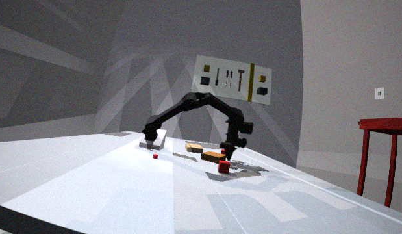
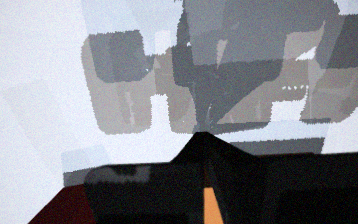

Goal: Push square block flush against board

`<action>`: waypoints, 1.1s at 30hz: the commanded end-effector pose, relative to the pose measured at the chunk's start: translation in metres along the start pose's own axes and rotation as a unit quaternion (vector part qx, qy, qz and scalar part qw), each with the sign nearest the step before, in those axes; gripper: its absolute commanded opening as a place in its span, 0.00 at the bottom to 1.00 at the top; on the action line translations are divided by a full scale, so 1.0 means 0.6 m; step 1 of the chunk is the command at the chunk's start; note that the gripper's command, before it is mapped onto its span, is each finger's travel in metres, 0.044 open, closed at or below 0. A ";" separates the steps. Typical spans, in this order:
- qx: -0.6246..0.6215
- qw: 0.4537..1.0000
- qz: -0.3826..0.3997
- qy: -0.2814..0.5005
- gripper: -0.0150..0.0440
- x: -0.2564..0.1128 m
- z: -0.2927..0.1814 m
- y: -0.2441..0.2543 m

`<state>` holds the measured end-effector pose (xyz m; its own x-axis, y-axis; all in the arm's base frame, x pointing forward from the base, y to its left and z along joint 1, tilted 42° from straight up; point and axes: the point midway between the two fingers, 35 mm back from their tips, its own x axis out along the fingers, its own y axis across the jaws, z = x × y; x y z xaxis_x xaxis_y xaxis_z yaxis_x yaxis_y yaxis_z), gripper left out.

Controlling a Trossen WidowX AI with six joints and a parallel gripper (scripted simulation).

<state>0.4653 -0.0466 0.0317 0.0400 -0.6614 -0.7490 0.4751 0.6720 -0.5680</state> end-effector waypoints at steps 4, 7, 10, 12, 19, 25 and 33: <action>0.000 1.000 -0.002 0.000 0.25 0.001 -0.009 0.000; 0.000 1.000 -0.002 0.000 0.25 0.001 -0.012 0.000; 0.000 1.000 -0.002 0.000 0.25 0.001 -0.015 0.001; 0.000 1.000 -0.002 0.000 0.25 0.001 -0.017 0.001; 0.000 1.000 -0.002 0.000 0.25 0.001 -0.024 0.002; 0.000 1.000 -0.002 0.000 0.25 0.000 -0.031 0.002; 0.000 1.000 -0.002 0.000 0.25 0.000 -0.039 0.003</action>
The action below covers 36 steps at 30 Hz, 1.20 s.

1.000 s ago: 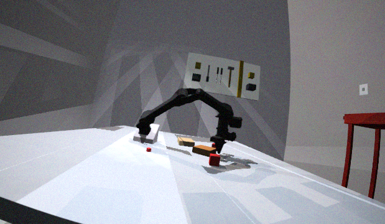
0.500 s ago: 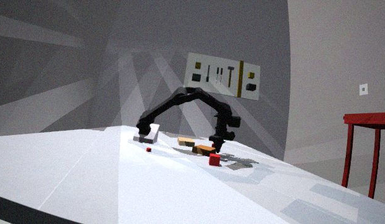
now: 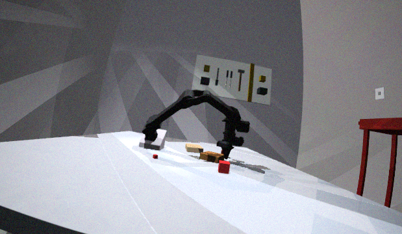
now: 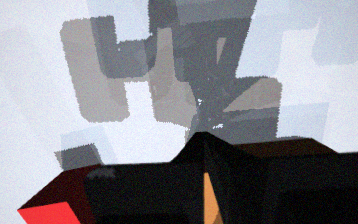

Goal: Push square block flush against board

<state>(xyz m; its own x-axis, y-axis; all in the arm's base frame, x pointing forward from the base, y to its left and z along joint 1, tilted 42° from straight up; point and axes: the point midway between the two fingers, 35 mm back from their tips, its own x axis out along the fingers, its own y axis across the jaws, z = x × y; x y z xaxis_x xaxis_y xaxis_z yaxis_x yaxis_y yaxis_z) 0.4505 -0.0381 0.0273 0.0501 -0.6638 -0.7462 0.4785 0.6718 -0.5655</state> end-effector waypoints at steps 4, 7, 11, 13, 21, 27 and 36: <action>-0.002 1.000 -0.003 0.006 0.25 0.005 -0.015 0.001; -0.002 1.000 -0.003 0.006 0.25 0.005 -0.018 0.001; -0.002 1.000 -0.003 0.006 0.25 0.005 -0.022 0.001; -0.002 1.000 -0.003 0.006 0.25 0.005 -0.025 0.001; -0.002 1.000 -0.003 0.006 0.25 0.005 -0.033 0.001; -0.003 1.000 -0.003 0.006 0.25 0.005 -0.040 0.001; -0.003 1.000 -0.002 0.006 0.25 0.005 -0.050 0.001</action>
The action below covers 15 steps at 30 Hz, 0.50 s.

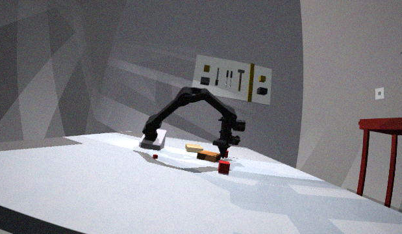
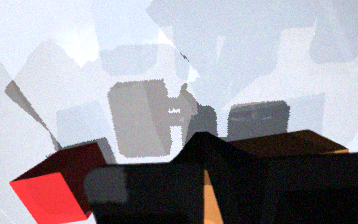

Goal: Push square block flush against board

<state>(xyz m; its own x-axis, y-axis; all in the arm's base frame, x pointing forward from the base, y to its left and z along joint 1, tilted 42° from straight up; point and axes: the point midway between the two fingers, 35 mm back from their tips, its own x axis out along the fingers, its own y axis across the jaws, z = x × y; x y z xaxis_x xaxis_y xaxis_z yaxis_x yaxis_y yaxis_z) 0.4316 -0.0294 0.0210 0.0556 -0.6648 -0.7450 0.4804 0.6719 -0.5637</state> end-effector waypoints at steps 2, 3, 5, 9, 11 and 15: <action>-0.004 1.000 -0.003 0.009 0.25 0.008 -0.016 0.000; -0.004 1.000 -0.003 0.009 0.25 0.008 -0.017 0.000; -0.004 1.000 -0.003 0.009 0.25 0.008 -0.020 0.000; -0.004 1.000 -0.003 0.009 0.25 0.008 -0.024 0.000; -0.004 1.000 -0.003 0.009 0.25 0.008 -0.026 0.000; -0.004 1.000 -0.003 0.009 0.25 0.008 -0.031 0.000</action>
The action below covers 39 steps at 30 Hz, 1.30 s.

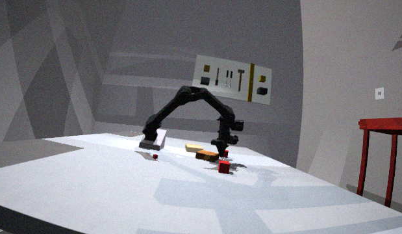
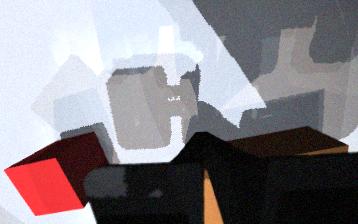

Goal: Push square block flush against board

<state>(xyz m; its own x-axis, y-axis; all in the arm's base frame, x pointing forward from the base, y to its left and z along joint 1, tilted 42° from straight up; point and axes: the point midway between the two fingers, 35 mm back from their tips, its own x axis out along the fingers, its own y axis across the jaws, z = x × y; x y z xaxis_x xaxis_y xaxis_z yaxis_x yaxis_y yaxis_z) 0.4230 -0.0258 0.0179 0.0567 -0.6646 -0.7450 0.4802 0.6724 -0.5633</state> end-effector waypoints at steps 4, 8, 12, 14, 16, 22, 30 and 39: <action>-0.004 1.000 -0.003 0.010 0.25 0.008 -0.019 -0.001; -0.004 1.000 -0.003 0.010 0.25 0.008 -0.023 -0.001; -0.004 1.000 -0.003 0.010 0.25 0.008 -0.028 -0.001; -0.004 1.000 -0.003 0.010 0.25 0.008 -0.030 -0.001; -0.004 1.000 -0.003 0.010 0.25 0.008 -0.032 -0.001; -0.004 1.000 -0.003 0.010 0.25 0.008 -0.039 -0.002; -0.004 1.000 -0.003 0.010 0.25 0.008 -0.048 -0.002; -0.004 1.000 -0.003 0.010 0.25 0.008 -0.059 -0.003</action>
<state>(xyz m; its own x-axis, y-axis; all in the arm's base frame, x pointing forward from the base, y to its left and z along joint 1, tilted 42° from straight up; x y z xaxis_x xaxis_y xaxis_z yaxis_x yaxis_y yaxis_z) 0.4002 -0.0173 0.0099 0.0580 -0.6631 -0.7463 0.4801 0.6739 -0.5615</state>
